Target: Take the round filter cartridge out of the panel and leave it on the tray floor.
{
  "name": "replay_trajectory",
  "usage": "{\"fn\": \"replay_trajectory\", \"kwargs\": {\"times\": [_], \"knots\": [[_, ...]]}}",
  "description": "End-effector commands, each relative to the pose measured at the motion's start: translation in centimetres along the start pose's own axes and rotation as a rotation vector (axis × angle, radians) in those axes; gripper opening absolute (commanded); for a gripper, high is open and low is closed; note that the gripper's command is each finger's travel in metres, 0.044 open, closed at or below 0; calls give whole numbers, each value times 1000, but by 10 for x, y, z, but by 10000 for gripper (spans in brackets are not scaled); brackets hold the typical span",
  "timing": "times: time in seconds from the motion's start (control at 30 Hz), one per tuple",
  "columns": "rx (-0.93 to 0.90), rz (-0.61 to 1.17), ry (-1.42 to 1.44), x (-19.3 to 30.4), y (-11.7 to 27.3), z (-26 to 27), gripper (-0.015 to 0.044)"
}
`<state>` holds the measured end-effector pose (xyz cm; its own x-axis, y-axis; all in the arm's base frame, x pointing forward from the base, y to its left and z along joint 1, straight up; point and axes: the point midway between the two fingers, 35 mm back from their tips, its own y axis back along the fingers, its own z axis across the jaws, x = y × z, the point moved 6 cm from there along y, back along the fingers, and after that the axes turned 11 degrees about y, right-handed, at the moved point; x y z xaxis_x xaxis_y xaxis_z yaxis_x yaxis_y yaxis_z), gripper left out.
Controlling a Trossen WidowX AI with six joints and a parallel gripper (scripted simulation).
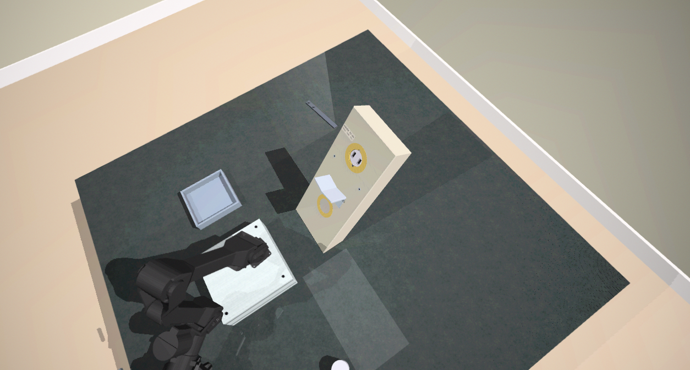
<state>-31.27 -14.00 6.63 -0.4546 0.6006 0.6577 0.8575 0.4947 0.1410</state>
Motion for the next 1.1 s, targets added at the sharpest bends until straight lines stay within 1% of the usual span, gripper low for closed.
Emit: {"fn": "replay_trajectory", "kwargs": {"times": [0.0,0.07,0.23,0.33,0.37,0.53,0.7,0.87,1.07], "knots": [[3,-9,-6,-2,0,-2,374],[29,-73,-49,-17,-1,-14,321],[102,-247,-179,-59,-4,-67,190],[133,-357,-253,-84,1,-101,111],[141,-398,-277,-92,5,-113,95],[163,-605,-389,-133,32,-169,95],[151,-816,-485,-170,77,-221,95],[108,-1027,-564,-200,138,-266,95],[12,-1271,-624,-219,225,-302,95]]}}
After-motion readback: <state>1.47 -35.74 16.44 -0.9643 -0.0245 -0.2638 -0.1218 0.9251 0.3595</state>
